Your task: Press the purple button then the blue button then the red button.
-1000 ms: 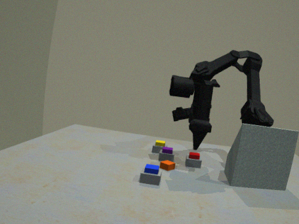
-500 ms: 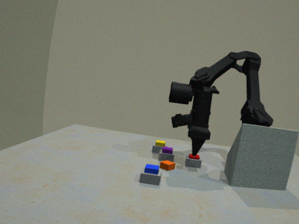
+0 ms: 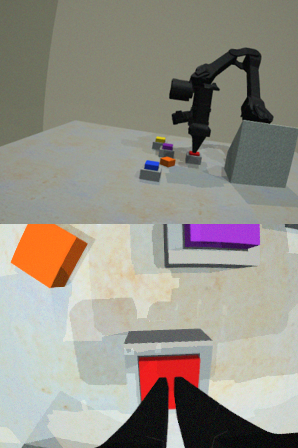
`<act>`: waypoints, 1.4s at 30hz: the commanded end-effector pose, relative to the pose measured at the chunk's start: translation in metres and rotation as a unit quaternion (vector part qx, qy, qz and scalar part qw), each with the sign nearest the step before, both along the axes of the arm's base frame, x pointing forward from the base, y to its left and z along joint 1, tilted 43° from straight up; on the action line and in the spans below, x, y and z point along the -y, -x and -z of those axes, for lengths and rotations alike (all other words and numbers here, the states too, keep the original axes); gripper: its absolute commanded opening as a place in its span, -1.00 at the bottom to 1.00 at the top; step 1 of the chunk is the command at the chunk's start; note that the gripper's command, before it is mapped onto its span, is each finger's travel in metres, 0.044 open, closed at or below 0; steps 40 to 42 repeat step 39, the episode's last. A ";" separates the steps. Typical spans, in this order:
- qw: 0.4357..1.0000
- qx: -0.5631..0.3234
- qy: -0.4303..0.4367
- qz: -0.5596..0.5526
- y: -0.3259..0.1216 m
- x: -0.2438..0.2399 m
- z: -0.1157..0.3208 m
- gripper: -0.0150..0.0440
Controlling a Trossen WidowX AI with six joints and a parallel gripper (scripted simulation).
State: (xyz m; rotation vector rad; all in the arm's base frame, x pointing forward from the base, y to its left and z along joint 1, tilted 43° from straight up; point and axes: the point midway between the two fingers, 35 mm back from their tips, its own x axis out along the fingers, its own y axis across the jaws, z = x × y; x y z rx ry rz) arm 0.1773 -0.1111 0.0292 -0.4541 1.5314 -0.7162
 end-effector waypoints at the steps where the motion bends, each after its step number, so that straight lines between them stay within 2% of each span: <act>1: 1.000 0.000 0.000 0.000 0.000 -0.001 -0.001 -0.42; 8: 1.000 -0.005 0.000 -0.002 -0.003 -0.023 -0.024 -0.42; 13: 1.000 -0.001 -0.012 -0.006 -0.036 -0.051 -0.017 0.02; 22: 1.000 0.000 -0.026 -0.009 -0.096 -0.149 0.031 0.82; 23: 1.000 0.000 -0.026 -0.008 -0.099 -0.161 0.038 0.86; 32: 1.000 0.000 -0.010 -0.002 -0.096 -0.260 0.114 0.86; 42: 1.000 0.000 -0.009 -0.002 -0.095 -0.262 0.116 0.86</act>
